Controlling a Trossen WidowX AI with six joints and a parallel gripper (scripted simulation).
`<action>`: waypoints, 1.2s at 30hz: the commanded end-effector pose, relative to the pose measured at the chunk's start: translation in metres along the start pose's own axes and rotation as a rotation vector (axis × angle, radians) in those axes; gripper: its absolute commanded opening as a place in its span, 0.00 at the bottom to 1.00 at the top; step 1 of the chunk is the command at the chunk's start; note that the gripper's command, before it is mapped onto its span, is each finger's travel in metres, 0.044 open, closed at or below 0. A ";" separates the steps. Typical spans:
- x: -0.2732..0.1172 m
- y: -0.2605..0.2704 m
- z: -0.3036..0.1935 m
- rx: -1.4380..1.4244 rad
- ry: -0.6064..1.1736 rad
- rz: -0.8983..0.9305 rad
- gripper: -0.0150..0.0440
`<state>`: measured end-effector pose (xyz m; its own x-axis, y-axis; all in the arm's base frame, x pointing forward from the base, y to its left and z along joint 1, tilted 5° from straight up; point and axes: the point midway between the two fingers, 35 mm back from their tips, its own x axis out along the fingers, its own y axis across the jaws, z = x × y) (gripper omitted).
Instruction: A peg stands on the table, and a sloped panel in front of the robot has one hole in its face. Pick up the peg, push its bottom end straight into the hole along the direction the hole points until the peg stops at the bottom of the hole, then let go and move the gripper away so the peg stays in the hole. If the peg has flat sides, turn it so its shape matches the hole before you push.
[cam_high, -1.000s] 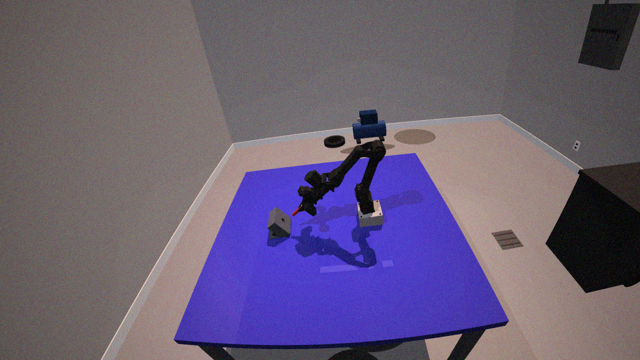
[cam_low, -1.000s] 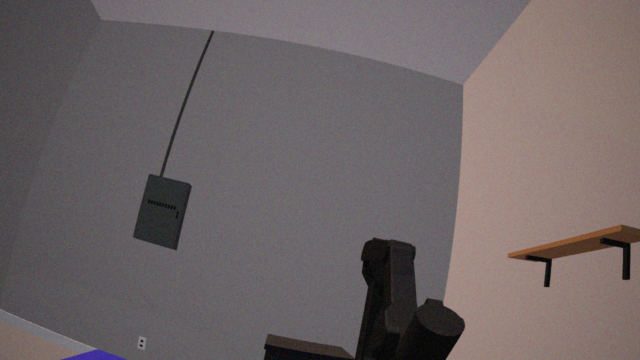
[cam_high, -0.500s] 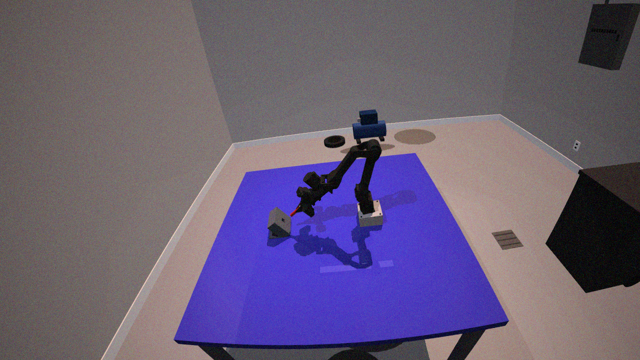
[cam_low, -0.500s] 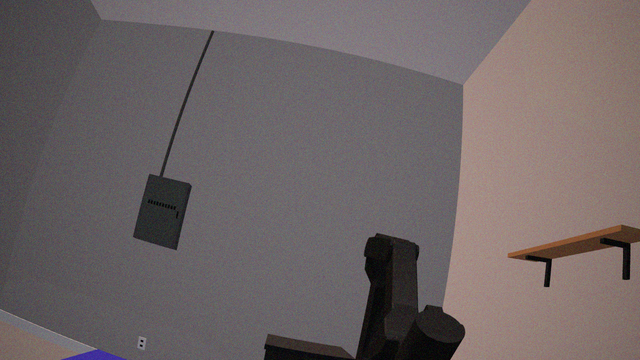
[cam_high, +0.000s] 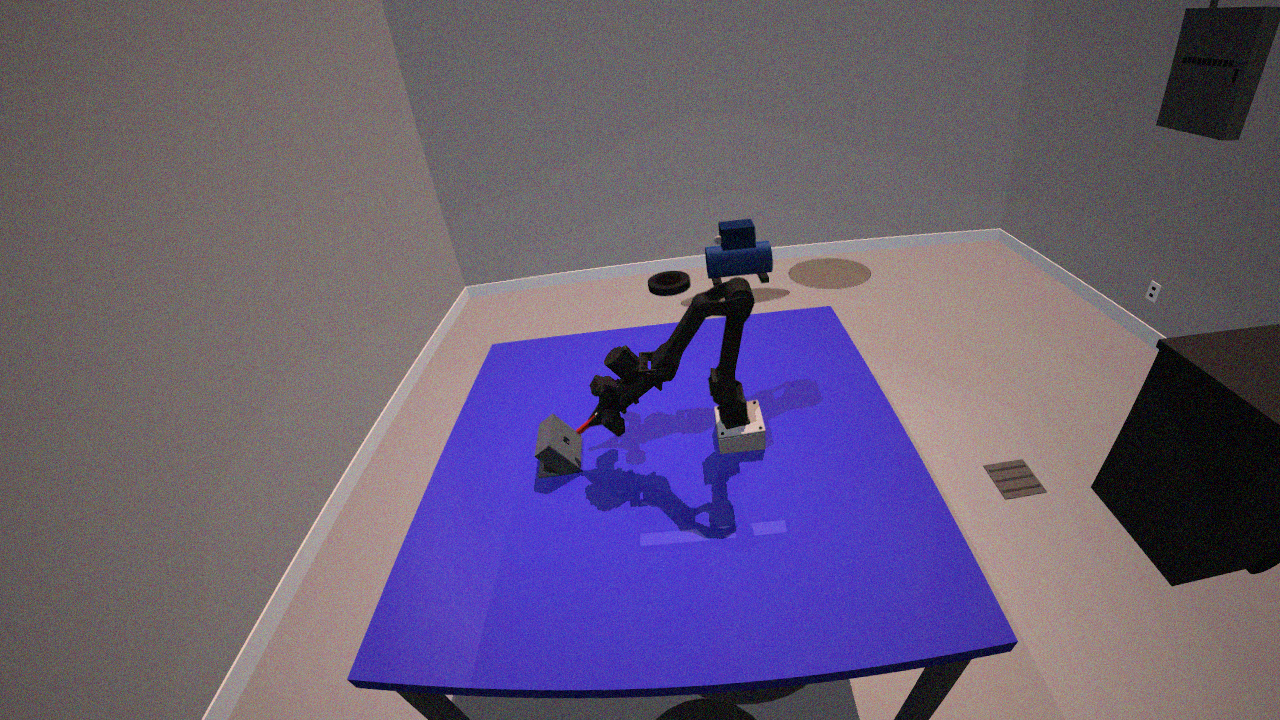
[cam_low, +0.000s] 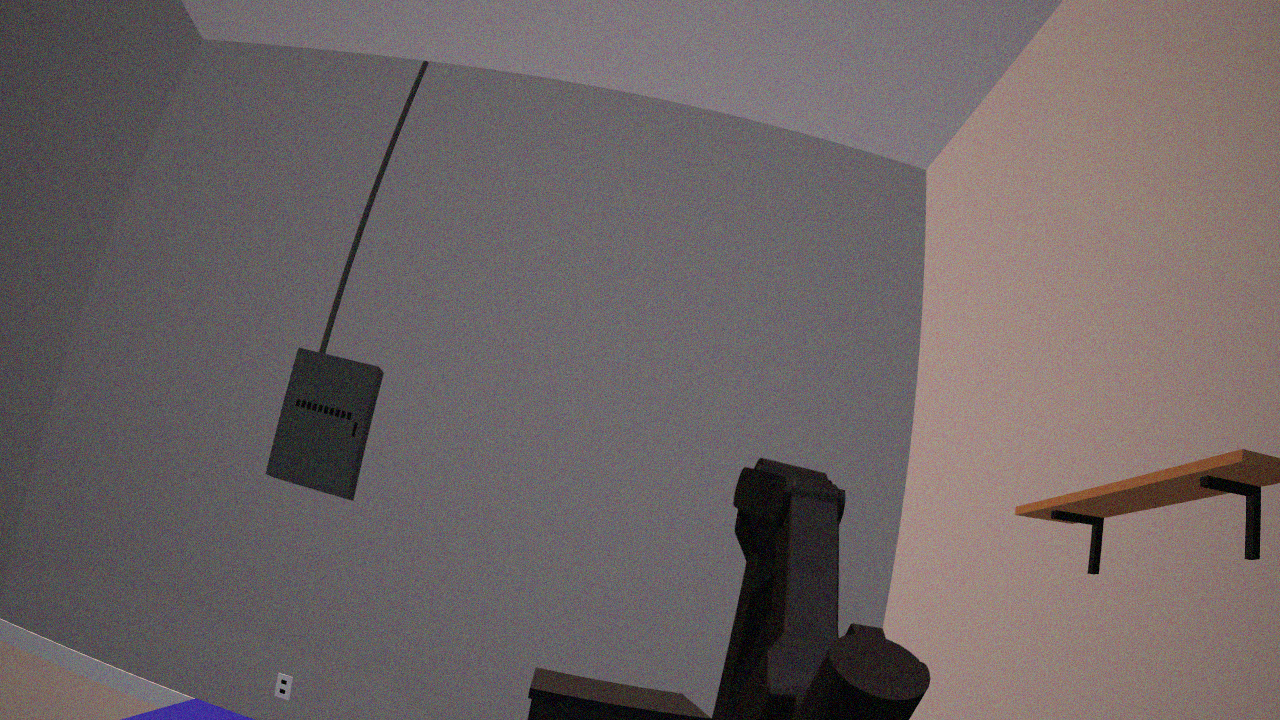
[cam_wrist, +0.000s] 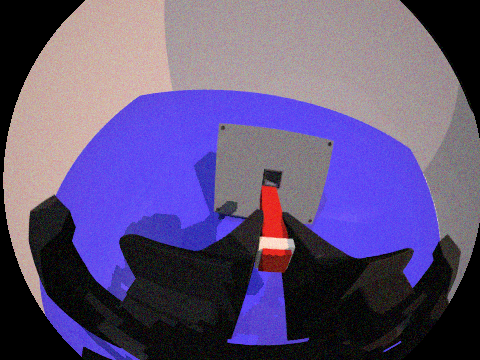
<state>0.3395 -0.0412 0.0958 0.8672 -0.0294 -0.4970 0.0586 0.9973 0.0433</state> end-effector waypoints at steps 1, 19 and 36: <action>0.004 -0.002 -0.001 0.006 -0.004 -0.007 0.25; 0.014 -0.005 -0.003 0.012 -0.026 -0.016 0.25; 0.030 -0.005 -0.003 0.013 -0.032 -0.018 0.25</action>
<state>0.3587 -0.0461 0.0807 0.8812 -0.0442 -0.4707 0.0741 0.9962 0.0451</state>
